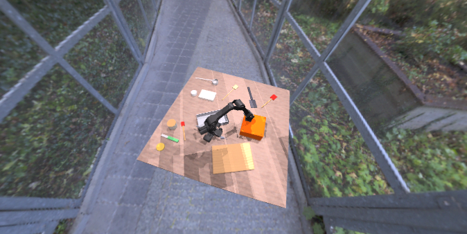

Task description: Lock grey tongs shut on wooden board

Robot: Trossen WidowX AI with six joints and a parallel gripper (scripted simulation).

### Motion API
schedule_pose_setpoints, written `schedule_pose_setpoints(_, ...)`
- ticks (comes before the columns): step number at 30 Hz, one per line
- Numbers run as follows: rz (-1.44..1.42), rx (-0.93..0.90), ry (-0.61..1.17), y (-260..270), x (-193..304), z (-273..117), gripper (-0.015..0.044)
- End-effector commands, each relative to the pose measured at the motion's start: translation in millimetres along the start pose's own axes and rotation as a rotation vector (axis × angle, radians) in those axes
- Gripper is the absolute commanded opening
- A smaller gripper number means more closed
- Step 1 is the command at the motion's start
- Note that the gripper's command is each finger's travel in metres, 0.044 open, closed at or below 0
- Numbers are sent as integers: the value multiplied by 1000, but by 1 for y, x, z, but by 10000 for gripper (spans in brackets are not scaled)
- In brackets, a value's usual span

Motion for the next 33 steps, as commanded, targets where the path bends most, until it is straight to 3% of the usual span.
schedule_pose_setpoints(1,-102,0,6,-16,-24,-1,-150)
schedule_pose_setpoints(11,-191,2,4,-29,-47,-1,-150)
schedule_pose_setpoints(33,-701,11,-10,-74,-188,-1,-150)
Point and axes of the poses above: the point midway between the two fingers, 35 mm back from their tips, its own z axis out along the fingers, its own y axis across the jaws, x = y × z, the point moved 10 cm from there along -z, back along the fingers, and after that the axes turned 7 degrees about -z, right-handed, at the moved point
